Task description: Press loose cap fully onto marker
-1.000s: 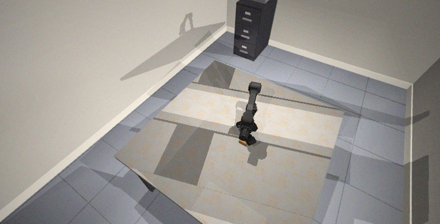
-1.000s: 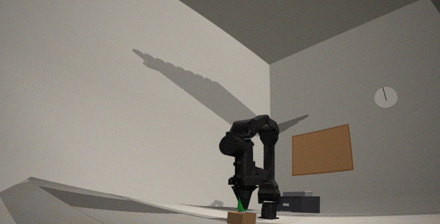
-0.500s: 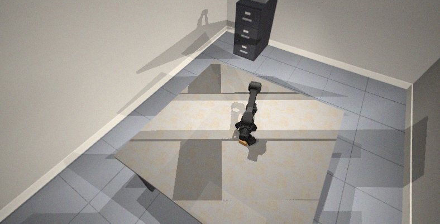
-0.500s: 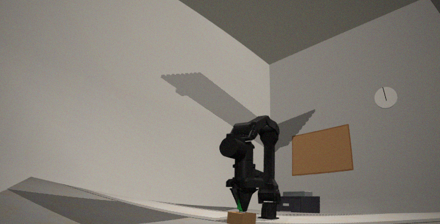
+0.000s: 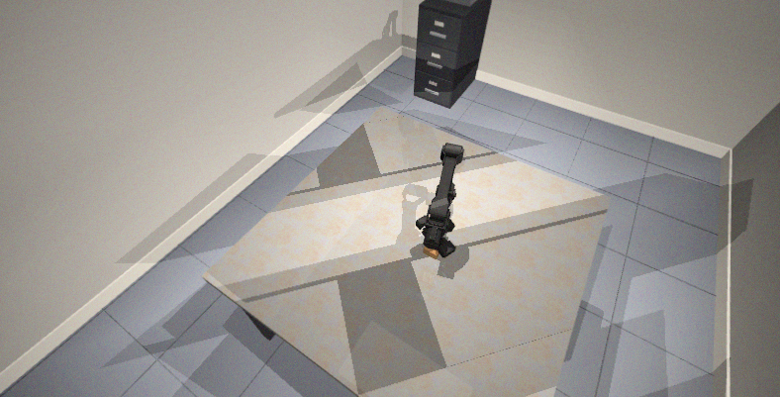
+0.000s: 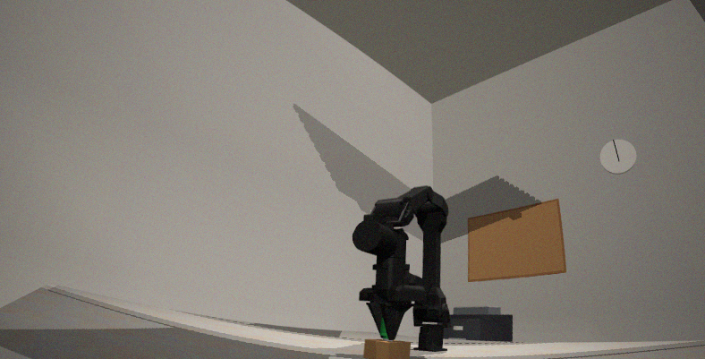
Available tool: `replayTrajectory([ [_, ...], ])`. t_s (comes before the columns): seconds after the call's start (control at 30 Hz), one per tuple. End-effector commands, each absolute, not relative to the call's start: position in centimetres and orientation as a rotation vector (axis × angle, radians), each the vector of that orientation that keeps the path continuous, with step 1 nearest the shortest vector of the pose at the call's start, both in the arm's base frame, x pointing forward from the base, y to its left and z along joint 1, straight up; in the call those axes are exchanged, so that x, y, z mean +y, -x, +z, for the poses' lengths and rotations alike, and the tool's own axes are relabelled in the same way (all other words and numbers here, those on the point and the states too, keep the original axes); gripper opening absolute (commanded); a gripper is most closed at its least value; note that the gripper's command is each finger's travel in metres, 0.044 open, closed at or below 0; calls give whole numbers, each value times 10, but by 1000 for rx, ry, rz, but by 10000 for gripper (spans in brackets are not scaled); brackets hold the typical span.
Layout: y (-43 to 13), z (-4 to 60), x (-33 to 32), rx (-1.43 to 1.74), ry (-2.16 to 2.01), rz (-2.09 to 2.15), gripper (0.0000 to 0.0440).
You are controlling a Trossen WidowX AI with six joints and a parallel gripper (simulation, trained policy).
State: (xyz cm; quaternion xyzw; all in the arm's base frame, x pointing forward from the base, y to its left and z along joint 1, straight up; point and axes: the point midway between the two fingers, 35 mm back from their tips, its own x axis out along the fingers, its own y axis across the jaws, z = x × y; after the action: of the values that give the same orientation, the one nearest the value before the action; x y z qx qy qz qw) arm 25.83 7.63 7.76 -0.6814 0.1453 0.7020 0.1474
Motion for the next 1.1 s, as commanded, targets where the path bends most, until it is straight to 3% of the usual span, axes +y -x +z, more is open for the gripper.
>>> replayTrajectory([
  [0.0, -258, 70, 66, 443, 1985, 2037, 145],
  [0.2, -253, 69, 65, 422, 1993, 2062, 164],
  [0.37, -244, 69, 66, 394, 1975, 2096, 218],
  [0.67, -238, 73, 70, 328, 1987, 2088, 432],
  [1.07, -244, 98, 79, 219, 2062, 1982, 440],
])
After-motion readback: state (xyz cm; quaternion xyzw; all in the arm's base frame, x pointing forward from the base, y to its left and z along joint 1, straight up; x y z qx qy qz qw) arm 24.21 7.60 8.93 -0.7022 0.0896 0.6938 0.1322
